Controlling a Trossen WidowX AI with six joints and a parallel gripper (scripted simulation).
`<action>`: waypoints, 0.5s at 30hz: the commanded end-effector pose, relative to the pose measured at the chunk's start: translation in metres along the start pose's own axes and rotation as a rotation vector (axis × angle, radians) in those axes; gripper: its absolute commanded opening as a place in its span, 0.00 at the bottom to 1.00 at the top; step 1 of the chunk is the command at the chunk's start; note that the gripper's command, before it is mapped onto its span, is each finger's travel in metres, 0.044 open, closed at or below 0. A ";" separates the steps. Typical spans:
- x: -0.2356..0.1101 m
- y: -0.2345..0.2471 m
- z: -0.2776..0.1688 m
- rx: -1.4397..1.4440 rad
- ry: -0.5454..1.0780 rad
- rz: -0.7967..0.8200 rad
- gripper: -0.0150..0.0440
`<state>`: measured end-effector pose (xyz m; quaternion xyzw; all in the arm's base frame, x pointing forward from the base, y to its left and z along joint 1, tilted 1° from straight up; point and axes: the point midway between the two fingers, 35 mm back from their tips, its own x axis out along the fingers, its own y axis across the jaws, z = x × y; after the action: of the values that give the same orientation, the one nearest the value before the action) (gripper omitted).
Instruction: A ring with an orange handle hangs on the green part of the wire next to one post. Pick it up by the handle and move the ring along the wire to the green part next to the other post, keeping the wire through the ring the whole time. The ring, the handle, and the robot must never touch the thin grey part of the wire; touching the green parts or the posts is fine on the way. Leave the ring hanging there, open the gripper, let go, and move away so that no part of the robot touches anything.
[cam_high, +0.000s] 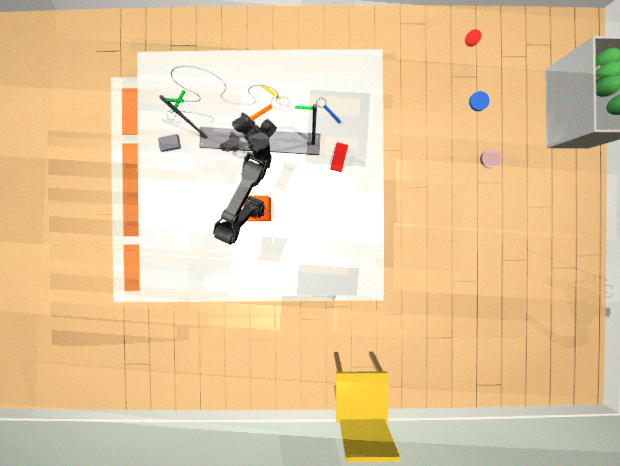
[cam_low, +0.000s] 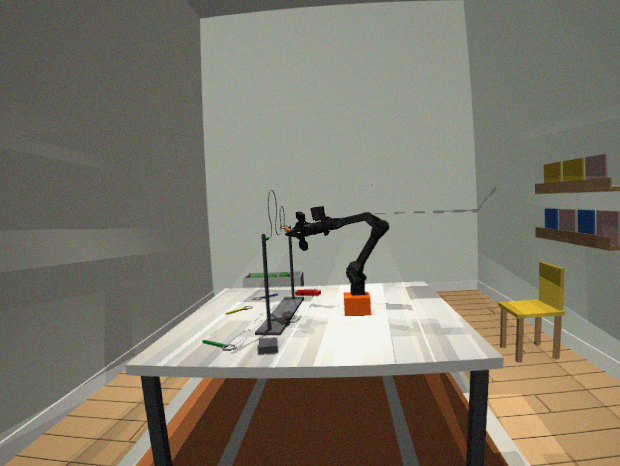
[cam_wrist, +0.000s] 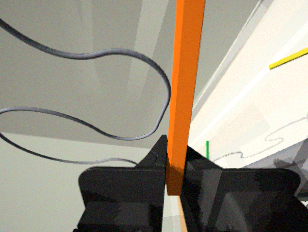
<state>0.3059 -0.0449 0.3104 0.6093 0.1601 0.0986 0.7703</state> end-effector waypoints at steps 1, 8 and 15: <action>-0.001 0.010 -0.001 0.020 0.002 0.026 0.00; -0.002 0.022 0.000 0.088 0.002 0.063 0.00; -0.003 0.035 0.002 0.158 0.003 0.100 0.00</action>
<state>0.3062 -0.0405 0.3370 0.6693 0.1425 0.1171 0.7197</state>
